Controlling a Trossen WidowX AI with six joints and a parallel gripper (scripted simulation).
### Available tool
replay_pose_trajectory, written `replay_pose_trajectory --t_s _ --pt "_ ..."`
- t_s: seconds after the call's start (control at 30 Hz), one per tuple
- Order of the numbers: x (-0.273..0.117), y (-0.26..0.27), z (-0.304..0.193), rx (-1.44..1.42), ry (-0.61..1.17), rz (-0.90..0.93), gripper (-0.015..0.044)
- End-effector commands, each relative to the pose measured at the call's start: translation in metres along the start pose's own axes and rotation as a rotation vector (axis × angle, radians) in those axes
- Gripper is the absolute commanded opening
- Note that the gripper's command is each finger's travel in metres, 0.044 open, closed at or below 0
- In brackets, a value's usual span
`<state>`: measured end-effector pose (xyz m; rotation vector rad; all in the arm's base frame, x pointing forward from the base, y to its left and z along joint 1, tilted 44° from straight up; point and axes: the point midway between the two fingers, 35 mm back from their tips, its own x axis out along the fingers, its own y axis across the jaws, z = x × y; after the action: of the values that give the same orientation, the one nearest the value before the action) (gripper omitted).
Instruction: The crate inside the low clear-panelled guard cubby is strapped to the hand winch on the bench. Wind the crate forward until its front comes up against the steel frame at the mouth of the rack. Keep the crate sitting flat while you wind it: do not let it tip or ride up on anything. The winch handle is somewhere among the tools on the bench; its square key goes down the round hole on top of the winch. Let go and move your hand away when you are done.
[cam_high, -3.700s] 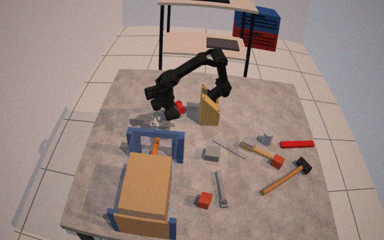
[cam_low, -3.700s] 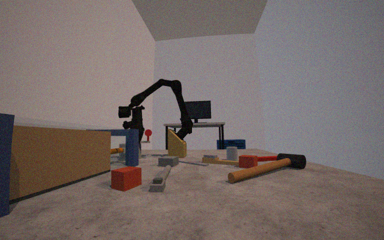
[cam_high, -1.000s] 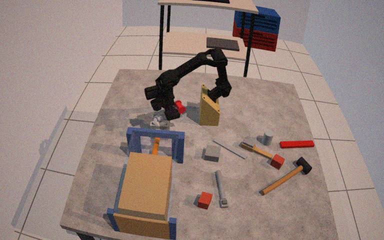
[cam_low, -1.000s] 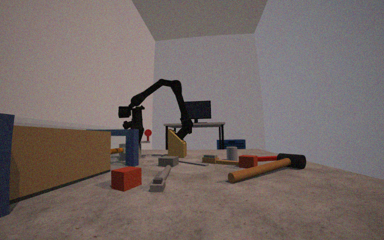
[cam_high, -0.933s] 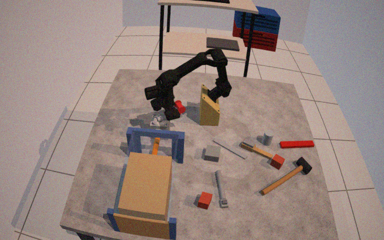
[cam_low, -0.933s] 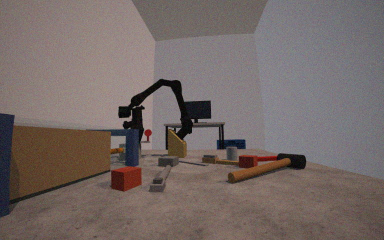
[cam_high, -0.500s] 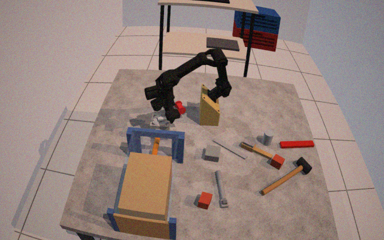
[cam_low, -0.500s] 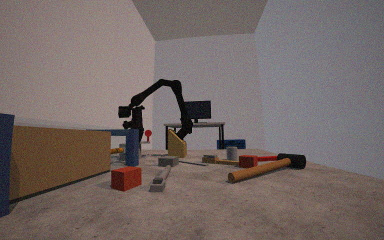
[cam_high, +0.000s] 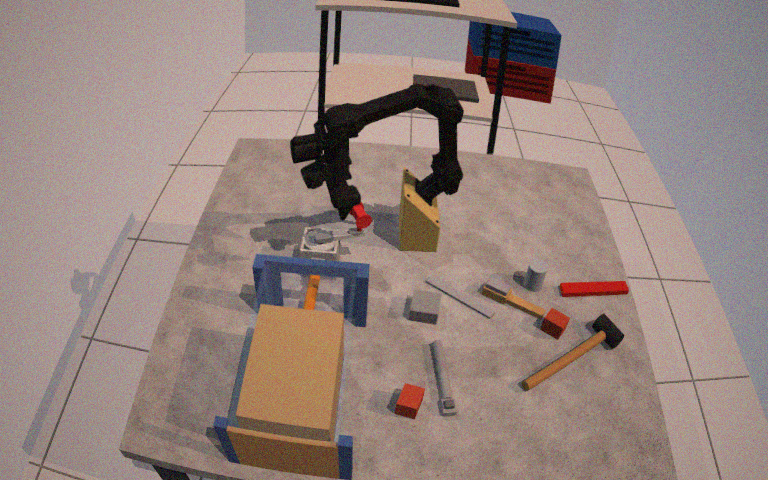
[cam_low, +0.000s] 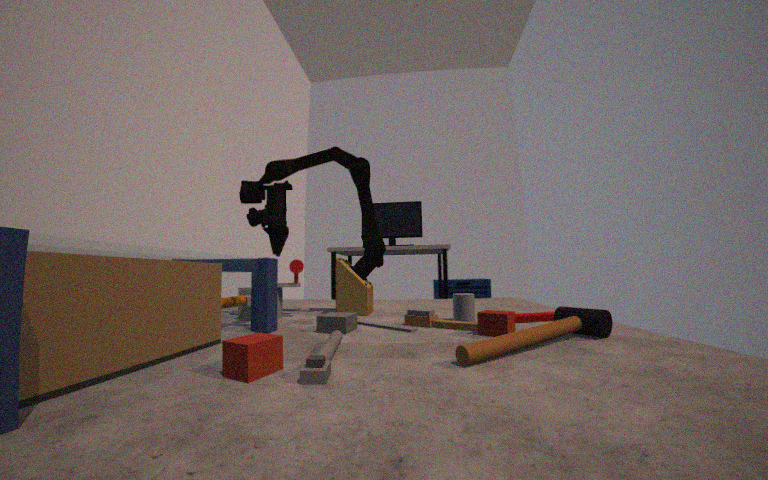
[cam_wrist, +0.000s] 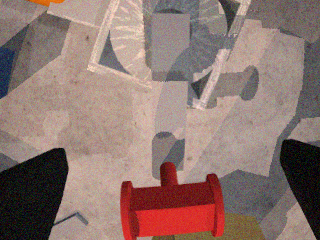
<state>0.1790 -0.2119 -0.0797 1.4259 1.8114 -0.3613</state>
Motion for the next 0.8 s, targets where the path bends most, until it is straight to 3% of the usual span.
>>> replay_pose_trajectory --t_s 0.0,0.17,0.5,0.7,0.77 --pt "-0.035 -0.002 -0.006 -0.004 -0.034 -0.001 0.0440" --pt "-0.033 -0.001 -0.003 -0.002 -0.047 0.006 0.0440" --pt "0.003 -0.024 -0.038 -0.364 -0.032 -0.007 0.0177" --pt "0.006 -0.026 -0.041 -0.393 -0.030 -0.008 0.0020" --pt "0.006 -0.026 -0.041 -0.393 -0.030 -0.008 0.0000"
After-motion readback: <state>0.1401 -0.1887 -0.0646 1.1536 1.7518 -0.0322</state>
